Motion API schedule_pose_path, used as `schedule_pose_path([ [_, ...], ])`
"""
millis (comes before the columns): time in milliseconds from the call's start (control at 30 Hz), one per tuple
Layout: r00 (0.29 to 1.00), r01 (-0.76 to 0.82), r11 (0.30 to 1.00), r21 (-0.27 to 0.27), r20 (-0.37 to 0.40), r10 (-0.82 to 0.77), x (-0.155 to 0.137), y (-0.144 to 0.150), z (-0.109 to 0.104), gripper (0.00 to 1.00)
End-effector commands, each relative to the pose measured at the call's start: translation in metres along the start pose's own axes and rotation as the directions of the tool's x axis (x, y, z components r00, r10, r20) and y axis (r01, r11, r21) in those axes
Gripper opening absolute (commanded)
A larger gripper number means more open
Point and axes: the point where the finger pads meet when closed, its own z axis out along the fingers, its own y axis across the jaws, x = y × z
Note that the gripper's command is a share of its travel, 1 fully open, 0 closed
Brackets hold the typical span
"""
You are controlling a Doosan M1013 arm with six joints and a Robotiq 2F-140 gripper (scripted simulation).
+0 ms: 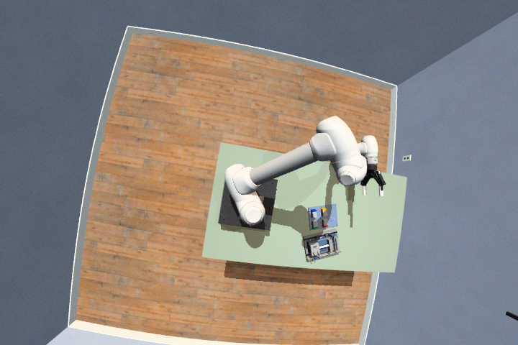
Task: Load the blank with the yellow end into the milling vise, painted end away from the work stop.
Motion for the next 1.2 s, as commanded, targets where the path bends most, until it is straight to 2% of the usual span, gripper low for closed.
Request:
schedule_pose_path([
  [0,1.000,0.000,1.000,0.000,0.000,0.000,0.0000,0.0002,0.0000,1.00],
  [533,1.000,0.000,1.000,0.000,0.000,0.000,0.0000,0.0002,0.0000,1.00],
  [567,1.000,0.000,1.000,0.000,0.000,0.000,0.0000,0.0002,0.0000,0.25],
  [1167,1.000,0.000,1.000,0.000,0.000,0.000,0.0000,0.0002,0.0000,0.25],
])
